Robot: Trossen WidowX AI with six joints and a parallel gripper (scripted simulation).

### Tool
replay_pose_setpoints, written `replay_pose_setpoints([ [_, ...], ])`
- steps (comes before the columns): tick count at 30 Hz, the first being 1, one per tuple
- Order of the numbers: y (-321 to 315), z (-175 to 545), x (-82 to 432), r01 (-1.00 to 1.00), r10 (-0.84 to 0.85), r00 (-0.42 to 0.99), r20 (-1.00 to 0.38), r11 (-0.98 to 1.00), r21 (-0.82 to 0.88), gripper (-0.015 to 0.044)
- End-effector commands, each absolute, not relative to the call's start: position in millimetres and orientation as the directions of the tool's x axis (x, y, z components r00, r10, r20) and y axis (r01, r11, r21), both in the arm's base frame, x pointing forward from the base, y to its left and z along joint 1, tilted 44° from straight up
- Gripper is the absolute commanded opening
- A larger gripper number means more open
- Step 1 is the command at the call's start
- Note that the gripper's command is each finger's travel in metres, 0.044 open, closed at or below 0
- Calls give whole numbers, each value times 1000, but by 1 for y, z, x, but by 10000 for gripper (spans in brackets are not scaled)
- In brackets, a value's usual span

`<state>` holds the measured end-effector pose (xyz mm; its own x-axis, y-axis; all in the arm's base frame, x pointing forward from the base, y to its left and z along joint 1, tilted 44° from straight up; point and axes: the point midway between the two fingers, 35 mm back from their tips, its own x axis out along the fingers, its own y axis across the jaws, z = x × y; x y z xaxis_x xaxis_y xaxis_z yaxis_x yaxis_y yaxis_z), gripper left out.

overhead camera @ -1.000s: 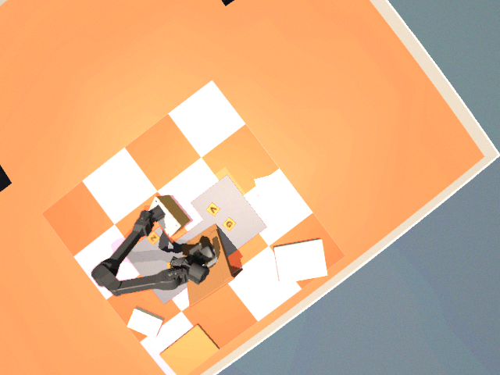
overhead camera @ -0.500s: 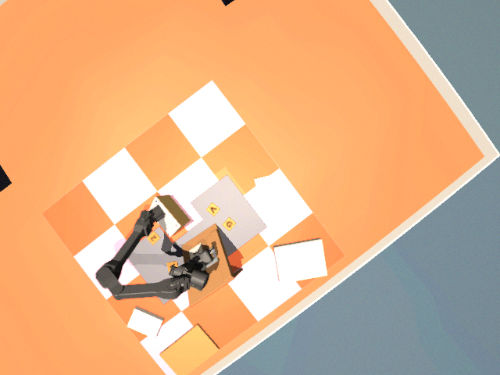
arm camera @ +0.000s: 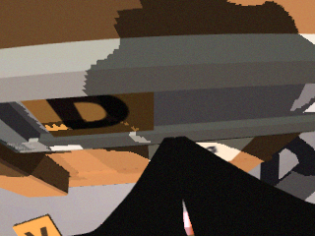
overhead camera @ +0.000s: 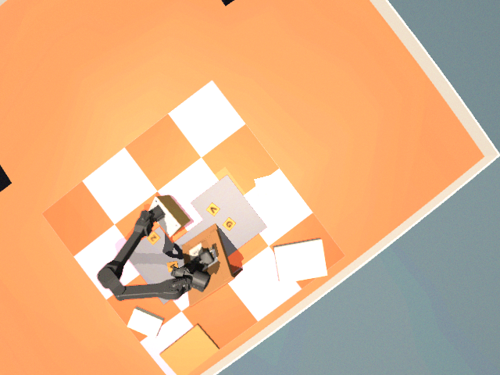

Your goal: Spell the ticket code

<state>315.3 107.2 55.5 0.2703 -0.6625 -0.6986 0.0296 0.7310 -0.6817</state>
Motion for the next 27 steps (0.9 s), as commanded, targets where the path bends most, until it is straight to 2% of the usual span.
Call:
replay_pose_setpoints([
  [1, 106, 55, 317, 29, -664, 272, -697, 730, -683, 0],
  [27, 99, 50, 328, 29, -664, 272, -697, 729, -683, 0],
])
